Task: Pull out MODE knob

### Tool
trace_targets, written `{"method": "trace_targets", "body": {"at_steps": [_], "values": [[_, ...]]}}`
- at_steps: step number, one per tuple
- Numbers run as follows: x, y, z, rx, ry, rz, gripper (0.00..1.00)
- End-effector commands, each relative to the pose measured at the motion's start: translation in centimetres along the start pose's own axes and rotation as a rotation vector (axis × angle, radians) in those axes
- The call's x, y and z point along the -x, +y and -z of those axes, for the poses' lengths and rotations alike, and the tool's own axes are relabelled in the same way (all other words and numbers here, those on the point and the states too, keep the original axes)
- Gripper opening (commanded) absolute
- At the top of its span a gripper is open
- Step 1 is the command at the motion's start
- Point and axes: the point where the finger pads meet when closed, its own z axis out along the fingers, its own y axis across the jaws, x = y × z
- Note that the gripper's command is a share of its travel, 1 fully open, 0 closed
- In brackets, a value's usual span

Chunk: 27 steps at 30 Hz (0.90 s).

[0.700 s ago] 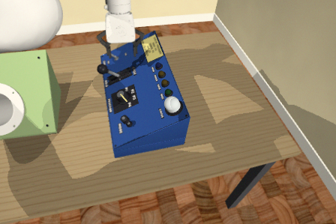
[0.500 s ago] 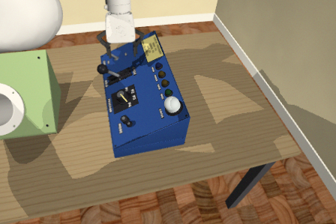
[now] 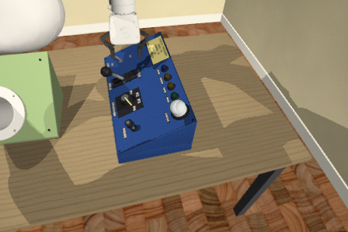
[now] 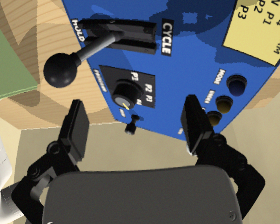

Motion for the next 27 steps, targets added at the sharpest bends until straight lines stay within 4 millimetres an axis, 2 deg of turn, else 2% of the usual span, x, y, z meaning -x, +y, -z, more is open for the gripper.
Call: {"method": "trace_targets", "body": {"at_steps": [1, 6, 11, 13, 27], "values": [[0.0, 0.0, 0.2, 0.001, 0.001, -0.001, 1.0], [0.3, -0.3, 1.0, 0.001, 0.001, -0.001, 1.0], [0.8, -1.1, 2.6, 0.001, 0.001, -0.001, 1.0], [0.8, -1.1, 2.6, 0.001, 0.001, -0.001, 1.0], [3.1, -4.2, 9.6, 0.001, 0.001, -0.001, 1.0]]}}
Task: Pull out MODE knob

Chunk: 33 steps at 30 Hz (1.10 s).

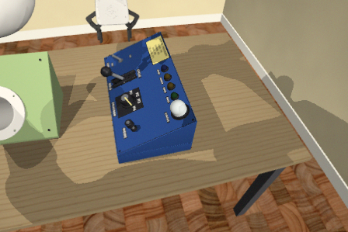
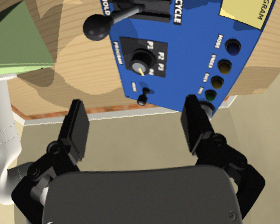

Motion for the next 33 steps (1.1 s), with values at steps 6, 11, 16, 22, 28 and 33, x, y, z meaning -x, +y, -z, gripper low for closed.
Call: {"method": "trace_targets", "body": {"at_steps": [6, 11, 16, 22, 28, 33], "values": [[1.2, -1.5, 3.6, 0.001, 0.001, -0.001, 1.0], [1.6, -2.1, 4.9, 0.001, 0.001, -0.001, 1.0], [1.7, -2.3, 5.3, 0.001, 0.001, -0.001, 1.0], [1.7, -2.3, 5.3, 0.001, 0.001, -0.002, 1.0], [1.7, -2.2, 5.0, 0.021, -0.009, -0.034, 1.0], [1.7, -2.1, 4.2, 0.078, -0.031, -0.122, 1.0]]}}
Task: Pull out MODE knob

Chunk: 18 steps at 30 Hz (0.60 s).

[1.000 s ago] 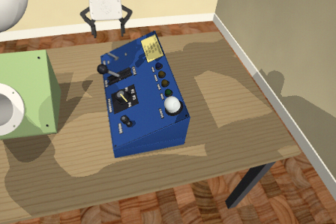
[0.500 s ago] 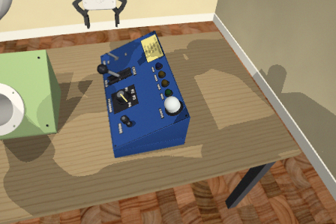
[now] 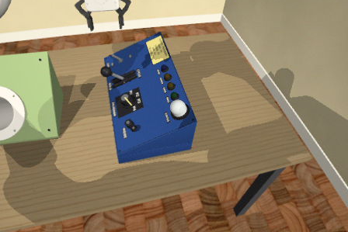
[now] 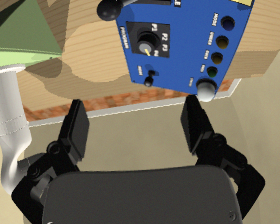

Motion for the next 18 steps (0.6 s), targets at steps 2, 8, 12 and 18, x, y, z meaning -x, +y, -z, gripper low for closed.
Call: {"method": "trace_targets", "body": {"at_steps": [2, 8, 12, 18], "values": [[0.0, 0.2, -1.0, 0.083, -0.025, -0.125, 1.0], [-0.1, 0.3, -1.7, 0.153, -0.033, -0.224, 1.0], [-0.2, 0.4, -2.3, 0.209, -0.032, -0.301, 1.0], [-0.5, 0.5, -3.1, 0.304, -0.012, -0.428, 1.0]]}}
